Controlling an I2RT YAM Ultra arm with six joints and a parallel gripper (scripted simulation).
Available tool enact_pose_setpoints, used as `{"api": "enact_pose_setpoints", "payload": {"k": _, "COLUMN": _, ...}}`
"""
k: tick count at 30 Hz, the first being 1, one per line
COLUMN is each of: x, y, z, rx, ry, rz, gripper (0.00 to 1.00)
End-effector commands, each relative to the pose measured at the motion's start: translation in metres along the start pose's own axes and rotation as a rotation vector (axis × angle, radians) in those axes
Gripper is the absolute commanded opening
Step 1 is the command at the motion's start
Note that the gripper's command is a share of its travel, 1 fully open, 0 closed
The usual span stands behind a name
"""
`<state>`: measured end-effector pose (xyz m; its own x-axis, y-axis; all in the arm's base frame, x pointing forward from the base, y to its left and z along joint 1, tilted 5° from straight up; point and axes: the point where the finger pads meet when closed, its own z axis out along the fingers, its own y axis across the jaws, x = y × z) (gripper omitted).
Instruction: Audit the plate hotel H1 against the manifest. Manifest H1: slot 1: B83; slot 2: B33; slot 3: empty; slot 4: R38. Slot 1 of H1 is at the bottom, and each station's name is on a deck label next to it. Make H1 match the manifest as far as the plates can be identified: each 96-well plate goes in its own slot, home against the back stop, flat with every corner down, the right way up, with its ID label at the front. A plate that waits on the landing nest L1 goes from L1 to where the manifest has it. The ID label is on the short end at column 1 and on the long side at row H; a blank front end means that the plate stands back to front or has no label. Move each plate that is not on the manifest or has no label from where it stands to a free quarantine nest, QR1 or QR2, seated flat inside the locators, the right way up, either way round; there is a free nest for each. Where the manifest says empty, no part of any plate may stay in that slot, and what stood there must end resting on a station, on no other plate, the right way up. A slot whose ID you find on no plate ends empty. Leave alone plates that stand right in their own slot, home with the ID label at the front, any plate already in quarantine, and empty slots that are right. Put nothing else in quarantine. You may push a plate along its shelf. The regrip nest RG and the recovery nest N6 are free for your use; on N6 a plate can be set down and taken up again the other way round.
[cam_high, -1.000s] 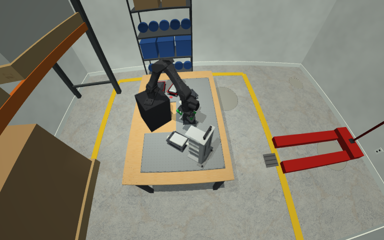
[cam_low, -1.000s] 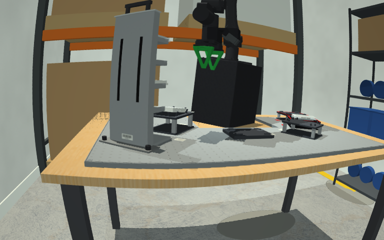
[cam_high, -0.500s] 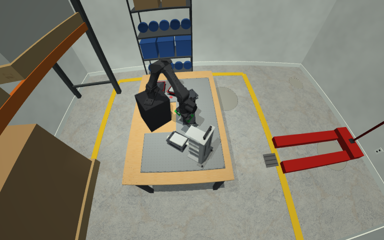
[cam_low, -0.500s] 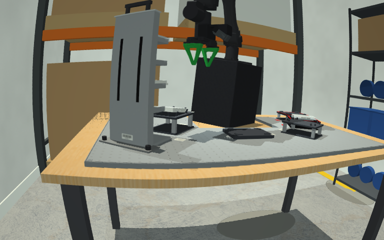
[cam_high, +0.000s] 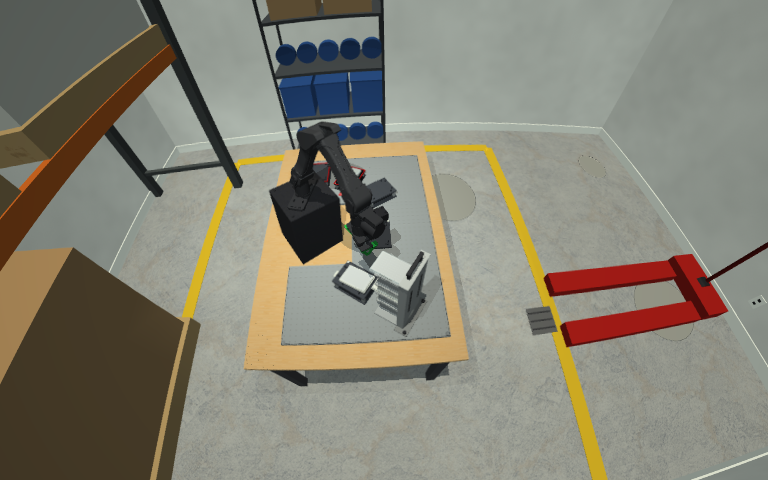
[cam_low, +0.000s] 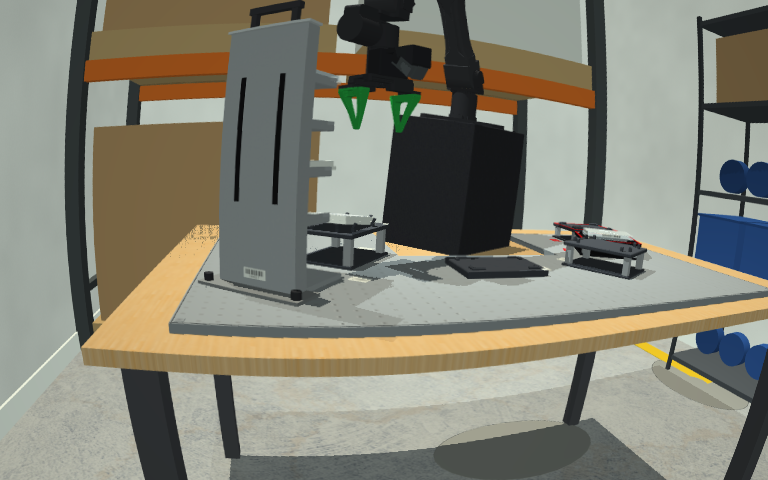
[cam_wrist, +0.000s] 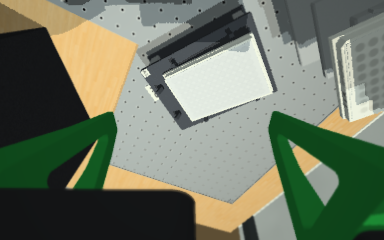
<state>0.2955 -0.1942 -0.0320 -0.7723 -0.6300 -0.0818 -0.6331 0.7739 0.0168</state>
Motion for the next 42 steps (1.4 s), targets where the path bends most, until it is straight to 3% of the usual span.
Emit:
{"api": "enact_pose_setpoints", "payload": {"k": 1, "x": 0.005, "y": -0.011, "z": -0.004, "rx": 0.007, "ry": -0.016, "rz": 0.091, "gripper": 1.00}}
{"api": "enact_pose_setpoints", "payload": {"k": 5, "x": 0.017, "y": -0.019, "z": -0.009, "rx": 0.020, "ry": -0.021, "rz": 0.183, "gripper": 1.00}}
{"api": "enact_pose_setpoints", "payload": {"k": 15, "x": 0.041, "y": -0.029, "z": -0.004, "rx": 0.006, "ry": -0.017, "rz": 0.371, "gripper": 1.00}}
{"api": "enact_pose_setpoints", "payload": {"k": 16, "x": 0.043, "y": -0.036, "z": -0.017, "rx": 0.040, "ry": -0.029, "rz": 0.391, "gripper": 1.00}}
{"api": "enact_pose_setpoints", "payload": {"k": 18, "x": 0.050, "y": -0.034, "z": -0.004, "rx": 0.005, "ry": -0.018, "rz": 0.441, "gripper": 1.00}}
{"api": "enact_pose_setpoints", "payload": {"k": 21, "x": 0.059, "y": -0.038, "z": -0.004, "rx": 0.005, "ry": -0.018, "rz": 0.511, "gripper": 1.00}}
{"api": "enact_pose_setpoints", "payload": {"k": 23, "x": 0.058, "y": -0.043, "z": -0.017, "rx": 0.039, "ry": -0.031, "rz": 0.554, "gripper": 1.00}}
{"api": "enact_pose_setpoints", "payload": {"k": 27, "x": 0.051, "y": -0.044, "z": -0.016, "rx": 0.042, "ry": -0.035, "rz": 0.629, "gripper": 1.00}}
{"api": "enact_pose_setpoints", "payload": {"k": 42, "x": 0.053, "y": -0.045, "z": -0.017, "rx": 0.039, "ry": -0.043, "rz": 0.938, "gripper": 1.00}}
